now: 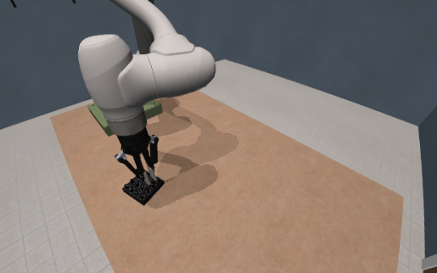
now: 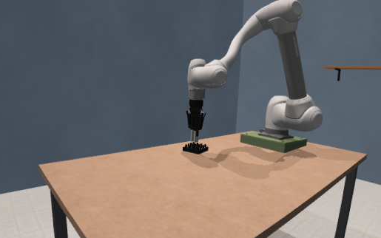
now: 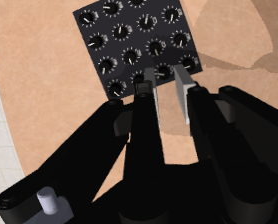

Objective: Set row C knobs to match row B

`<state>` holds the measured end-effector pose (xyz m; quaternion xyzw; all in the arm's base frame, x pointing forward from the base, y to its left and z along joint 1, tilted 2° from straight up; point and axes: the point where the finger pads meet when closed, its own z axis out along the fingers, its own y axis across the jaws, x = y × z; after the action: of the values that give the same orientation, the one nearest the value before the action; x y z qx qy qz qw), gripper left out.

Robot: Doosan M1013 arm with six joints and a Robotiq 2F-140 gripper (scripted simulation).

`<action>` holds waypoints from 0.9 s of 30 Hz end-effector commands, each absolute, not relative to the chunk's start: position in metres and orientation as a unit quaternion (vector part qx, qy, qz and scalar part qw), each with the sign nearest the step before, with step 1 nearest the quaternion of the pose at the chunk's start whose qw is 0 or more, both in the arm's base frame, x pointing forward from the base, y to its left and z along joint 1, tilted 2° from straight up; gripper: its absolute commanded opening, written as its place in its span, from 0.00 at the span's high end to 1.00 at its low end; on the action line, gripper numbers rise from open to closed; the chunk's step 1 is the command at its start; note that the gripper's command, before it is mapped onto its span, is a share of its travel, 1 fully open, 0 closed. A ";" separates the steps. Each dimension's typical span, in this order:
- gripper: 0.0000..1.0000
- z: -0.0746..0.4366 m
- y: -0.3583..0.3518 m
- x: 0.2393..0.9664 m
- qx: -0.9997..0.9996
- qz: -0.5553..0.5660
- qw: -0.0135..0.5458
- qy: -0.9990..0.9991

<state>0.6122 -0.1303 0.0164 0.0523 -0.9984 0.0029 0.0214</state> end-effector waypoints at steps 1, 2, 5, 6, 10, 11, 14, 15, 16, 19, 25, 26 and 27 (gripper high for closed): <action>0.88 0.012 -0.130 0.612 0.052 0.003 0.021 -0.998; 0.88 0.011 -0.130 0.612 0.052 0.003 0.021 -0.998; 0.88 0.007 -0.130 0.612 0.052 0.003 0.021 -0.998; 0.88 0.006 -0.130 0.612 0.052 0.003 0.021 -0.998; 0.88 0.002 -0.130 0.612 0.052 0.003 0.021 -0.998; 0.88 0.001 -0.130 0.612 0.052 0.003 0.021 -0.998; 0.88 0.000 -0.130 0.612 0.052 0.003 0.021 -0.998; 0.88 0.000 -0.130 0.612 0.052 0.003 0.021 -0.998; 0.88 -0.001 -0.130 0.612 0.052 0.003 0.021 -0.998; 0.88 -0.002 -0.130 0.611 0.052 0.003 0.021 -0.998; 0.88 -0.003 -0.130 0.611 0.052 0.003 0.021 -0.998; 0.88 -0.003 -0.130 0.611 0.052 0.003 0.021 -0.998; 0.88 -0.003 -0.130 0.611 0.052 0.003 0.021 -0.998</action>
<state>0.6114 -0.1301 -0.0028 0.0523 -0.9984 0.0029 0.0214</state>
